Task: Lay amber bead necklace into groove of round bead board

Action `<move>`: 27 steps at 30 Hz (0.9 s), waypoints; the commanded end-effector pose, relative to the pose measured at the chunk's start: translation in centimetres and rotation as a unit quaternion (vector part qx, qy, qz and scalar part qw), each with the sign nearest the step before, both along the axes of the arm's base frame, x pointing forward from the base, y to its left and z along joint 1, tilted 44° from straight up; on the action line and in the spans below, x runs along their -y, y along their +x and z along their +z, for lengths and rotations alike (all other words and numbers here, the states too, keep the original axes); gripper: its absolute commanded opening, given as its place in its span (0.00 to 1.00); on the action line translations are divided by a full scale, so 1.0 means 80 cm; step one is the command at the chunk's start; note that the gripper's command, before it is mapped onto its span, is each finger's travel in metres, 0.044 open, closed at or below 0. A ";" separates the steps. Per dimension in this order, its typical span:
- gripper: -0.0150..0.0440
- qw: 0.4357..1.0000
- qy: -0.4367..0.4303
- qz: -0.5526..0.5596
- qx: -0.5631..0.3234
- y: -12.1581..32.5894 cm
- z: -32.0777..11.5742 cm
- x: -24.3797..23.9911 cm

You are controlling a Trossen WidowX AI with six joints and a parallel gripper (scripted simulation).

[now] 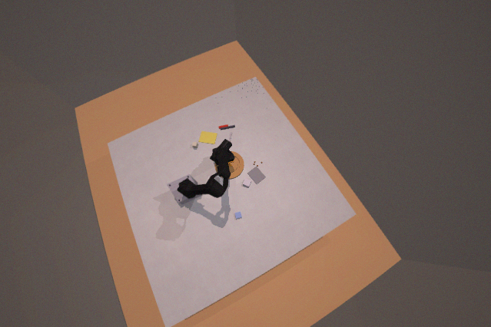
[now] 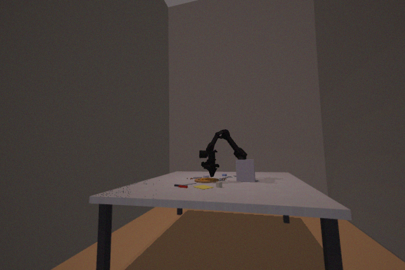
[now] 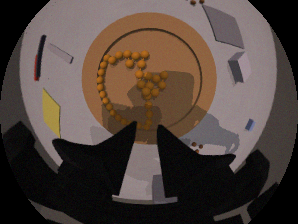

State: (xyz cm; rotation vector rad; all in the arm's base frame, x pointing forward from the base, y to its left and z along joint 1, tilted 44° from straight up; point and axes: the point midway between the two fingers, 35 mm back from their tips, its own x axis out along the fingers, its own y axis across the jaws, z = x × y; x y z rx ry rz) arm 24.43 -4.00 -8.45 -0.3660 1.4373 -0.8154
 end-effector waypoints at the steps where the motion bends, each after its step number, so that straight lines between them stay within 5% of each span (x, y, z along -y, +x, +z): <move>1: 0.46 1.000 -0.003 0.001 -0.006 -0.005 -0.007 0.009; 14: 0.46 1.000 -0.004 0.000 -0.008 -0.008 -0.016 0.019; 19: 0.25 1.000 -0.002 -0.001 -0.005 -0.005 -0.015 0.016; 27: 0.25 1.000 -0.002 -0.001 -0.005 -0.005 -0.015 0.016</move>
